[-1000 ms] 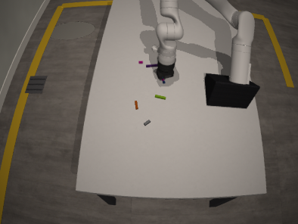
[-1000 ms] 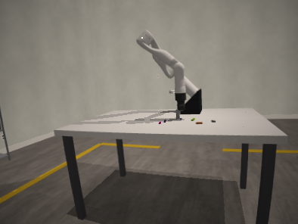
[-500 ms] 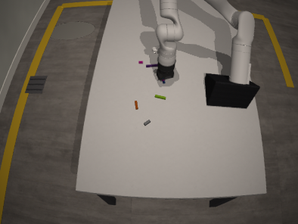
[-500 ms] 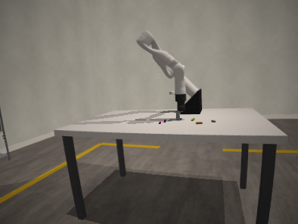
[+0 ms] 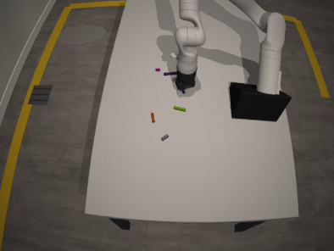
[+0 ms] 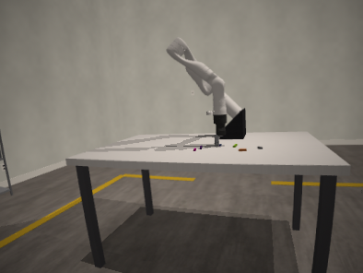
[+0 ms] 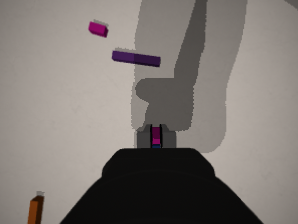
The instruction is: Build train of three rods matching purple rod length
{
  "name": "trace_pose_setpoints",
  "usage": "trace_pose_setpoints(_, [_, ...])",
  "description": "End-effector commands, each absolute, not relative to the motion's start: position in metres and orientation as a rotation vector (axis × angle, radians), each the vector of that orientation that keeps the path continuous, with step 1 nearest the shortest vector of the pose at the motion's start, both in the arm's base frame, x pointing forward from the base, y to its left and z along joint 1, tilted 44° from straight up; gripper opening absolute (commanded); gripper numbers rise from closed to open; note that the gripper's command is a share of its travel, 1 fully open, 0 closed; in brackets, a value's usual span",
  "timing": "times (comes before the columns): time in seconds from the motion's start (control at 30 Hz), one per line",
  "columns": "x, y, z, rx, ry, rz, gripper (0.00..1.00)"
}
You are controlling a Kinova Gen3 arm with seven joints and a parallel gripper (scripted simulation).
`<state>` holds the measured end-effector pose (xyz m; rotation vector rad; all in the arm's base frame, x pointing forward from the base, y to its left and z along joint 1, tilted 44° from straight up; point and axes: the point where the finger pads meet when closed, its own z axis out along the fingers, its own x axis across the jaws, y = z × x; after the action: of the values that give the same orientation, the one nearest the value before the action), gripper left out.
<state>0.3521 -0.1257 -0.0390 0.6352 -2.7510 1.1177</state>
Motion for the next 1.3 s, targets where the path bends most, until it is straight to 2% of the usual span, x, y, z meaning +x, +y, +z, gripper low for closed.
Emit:
trace_pose_setpoints(0.0, [0.3526, -0.1251, -0.0388, 0.637, -2.752, 1.118, 0.24])
trace_pose_setpoints(0.5, [0.3526, -0.1251, -0.0388, 0.637, -2.752, 1.118, 0.24])
trace_pose_setpoints(0.53, [0.3526, -0.1251, -0.0388, 0.637, -2.752, 1.118, 0.30])
trace_pose_setpoints(0.6, [0.3526, -0.1251, -0.0388, 0.637, -2.752, 1.118, 0.30])
trace_pose_setpoints(0.63, [0.3526, -0.1251, -0.0388, 0.637, -2.752, 1.118, 0.36])
trace_pose_setpoints(0.7, [0.3526, -0.1251, -0.0388, 0.637, -2.752, 1.118, 0.36])
trace_pose_setpoints(0.73, [0.3526, -0.1251, -0.0388, 0.637, -2.752, 1.118, 0.42])
trace_pose_setpoints(0.8, [0.3526, -0.1251, -0.0388, 0.637, -2.752, 1.118, 0.42])
trace_pose_setpoints(0.83, [0.3526, -0.1251, -0.0388, 0.637, -2.752, 1.118, 0.48])
trace_pose_setpoints(0.97, [0.3526, -0.1251, -0.0388, 0.637, -2.752, 1.118, 0.48])
trace_pose_setpoints(1.0, [0.3526, -0.1251, -0.0388, 0.637, -2.752, 1.118, 0.54])
trace_pose_setpoints(1.27, [0.3526, -0.1251, -0.0388, 0.637, -2.752, 1.118, 0.54])
